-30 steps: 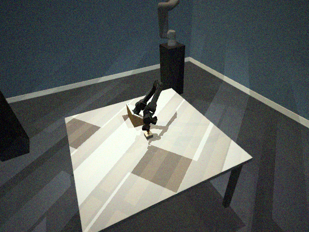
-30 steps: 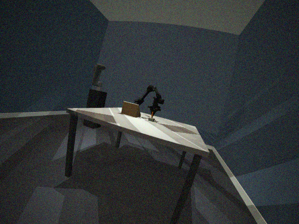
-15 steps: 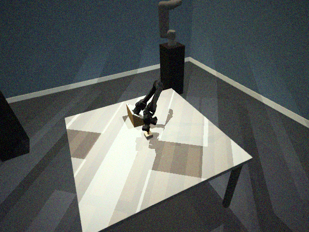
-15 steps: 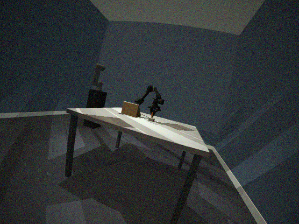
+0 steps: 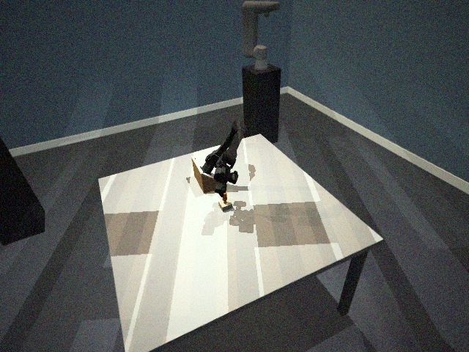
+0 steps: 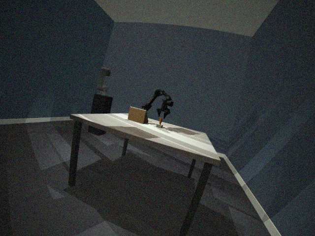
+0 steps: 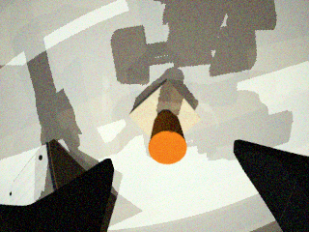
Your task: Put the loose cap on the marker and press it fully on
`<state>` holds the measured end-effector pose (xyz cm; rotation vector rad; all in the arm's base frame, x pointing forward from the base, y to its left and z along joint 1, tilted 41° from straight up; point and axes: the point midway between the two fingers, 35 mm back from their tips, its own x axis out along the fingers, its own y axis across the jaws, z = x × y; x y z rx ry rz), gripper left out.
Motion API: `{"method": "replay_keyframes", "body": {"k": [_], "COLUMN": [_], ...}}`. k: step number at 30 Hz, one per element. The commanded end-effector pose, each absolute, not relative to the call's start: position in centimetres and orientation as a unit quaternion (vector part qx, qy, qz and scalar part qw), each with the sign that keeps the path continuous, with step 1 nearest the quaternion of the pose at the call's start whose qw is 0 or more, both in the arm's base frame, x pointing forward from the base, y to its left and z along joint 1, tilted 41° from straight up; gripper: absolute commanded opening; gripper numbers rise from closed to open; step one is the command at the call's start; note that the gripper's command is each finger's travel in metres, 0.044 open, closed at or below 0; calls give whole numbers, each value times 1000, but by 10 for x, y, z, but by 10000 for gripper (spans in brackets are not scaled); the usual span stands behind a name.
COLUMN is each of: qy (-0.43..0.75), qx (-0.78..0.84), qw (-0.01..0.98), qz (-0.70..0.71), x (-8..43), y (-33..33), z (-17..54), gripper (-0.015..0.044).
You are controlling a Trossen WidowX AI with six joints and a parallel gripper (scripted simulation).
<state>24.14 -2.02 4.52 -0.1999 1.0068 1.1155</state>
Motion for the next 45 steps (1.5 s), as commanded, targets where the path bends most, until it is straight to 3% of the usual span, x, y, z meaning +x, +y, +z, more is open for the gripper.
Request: {"method": "replay_keyframes", "body": {"k": [1, 3, 15, 20, 45], "qy": [454, 454, 631, 638, 637], "qx": [-96, -96, 246, 266, 266], "qw": [729, 729, 694, 687, 687], "qz": [503, 503, 244, 226, 226], "x": [238, 238, 237, 237, 239], "y": [-39, -39, -32, -32, -17], "z": [69, 69, 64, 64, 47], "gripper": [440, 440, 125, 0, 0]}}
